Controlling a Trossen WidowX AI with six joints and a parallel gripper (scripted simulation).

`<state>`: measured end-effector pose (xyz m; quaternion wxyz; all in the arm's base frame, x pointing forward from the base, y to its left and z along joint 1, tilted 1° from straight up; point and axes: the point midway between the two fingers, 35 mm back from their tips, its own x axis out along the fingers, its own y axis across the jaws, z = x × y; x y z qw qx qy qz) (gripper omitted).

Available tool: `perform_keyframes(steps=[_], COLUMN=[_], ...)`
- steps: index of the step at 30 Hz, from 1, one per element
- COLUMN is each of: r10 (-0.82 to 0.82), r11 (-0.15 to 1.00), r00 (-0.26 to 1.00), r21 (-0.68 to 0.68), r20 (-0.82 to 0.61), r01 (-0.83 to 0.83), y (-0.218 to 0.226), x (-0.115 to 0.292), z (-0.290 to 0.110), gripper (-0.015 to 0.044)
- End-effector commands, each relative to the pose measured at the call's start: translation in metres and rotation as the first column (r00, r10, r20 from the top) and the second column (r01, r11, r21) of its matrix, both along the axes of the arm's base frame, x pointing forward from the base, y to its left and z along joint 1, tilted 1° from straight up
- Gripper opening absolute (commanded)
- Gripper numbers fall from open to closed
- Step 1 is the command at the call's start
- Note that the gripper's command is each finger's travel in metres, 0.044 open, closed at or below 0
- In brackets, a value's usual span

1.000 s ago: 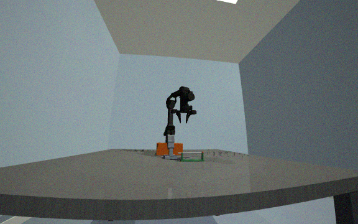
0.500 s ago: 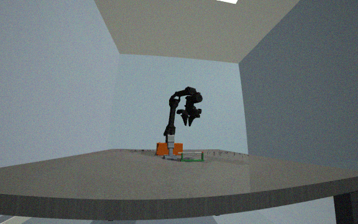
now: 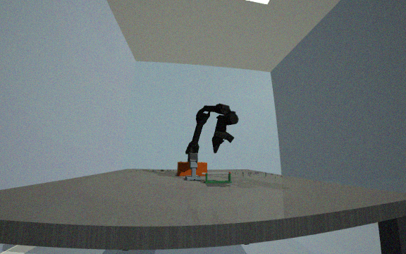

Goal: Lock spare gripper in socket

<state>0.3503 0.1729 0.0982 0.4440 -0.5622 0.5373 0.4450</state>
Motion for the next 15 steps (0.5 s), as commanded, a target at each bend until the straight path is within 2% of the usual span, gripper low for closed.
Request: perform_keyframes(steps=[1,8,15], r10=[0.103,0.103,0.103], r11=[0.994,0.994,0.994], r00=[0.995,0.995,0.995], r21=[-0.025,-0.024,-0.024], r20=[-0.01,-0.009,-0.009], r01=[-0.103,-0.103,-0.103], y=[0.0,0.006,0.008], x=[0.013,0.016,0.018], z=[-0.01,-0.013,-0.054], gripper=[0.018,0.018,0.018])
